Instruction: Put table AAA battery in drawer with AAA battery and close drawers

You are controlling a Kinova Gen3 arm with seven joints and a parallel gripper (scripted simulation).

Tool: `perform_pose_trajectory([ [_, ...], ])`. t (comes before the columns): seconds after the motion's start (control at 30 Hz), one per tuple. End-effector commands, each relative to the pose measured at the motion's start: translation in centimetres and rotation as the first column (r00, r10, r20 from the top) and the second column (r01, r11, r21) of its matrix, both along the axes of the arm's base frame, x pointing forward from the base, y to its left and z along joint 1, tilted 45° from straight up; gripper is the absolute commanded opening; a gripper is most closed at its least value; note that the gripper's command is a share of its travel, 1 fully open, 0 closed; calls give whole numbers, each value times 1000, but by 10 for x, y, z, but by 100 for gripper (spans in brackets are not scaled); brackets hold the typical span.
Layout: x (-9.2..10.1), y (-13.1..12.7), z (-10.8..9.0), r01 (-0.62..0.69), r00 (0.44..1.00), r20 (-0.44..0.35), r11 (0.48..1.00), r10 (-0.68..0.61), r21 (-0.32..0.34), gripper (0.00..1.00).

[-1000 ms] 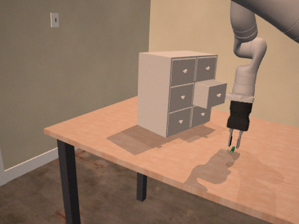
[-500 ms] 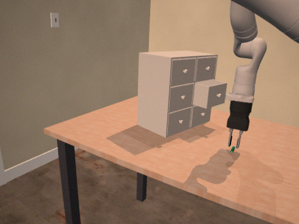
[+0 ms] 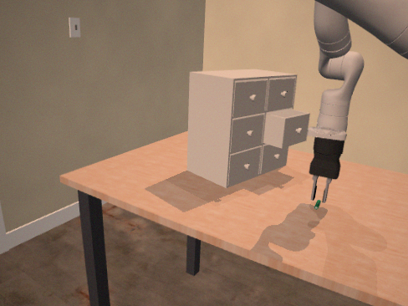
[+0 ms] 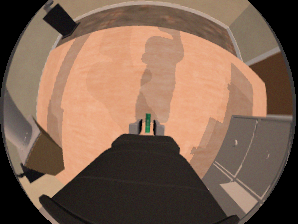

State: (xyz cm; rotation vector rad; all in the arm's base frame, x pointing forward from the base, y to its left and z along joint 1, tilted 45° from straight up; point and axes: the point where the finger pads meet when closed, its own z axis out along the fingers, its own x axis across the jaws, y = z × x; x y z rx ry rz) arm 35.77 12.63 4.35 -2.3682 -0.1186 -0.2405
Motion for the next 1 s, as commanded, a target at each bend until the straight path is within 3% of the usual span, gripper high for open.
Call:
perform_pose_trajectory([
  [0.0, 0, -1, 0, 1, 1000, 1, 1000, -1, 0, 54],
  [0.97, 1, 1, -2, 1, 1000, 1, 1000, -1, 0, 54],
])
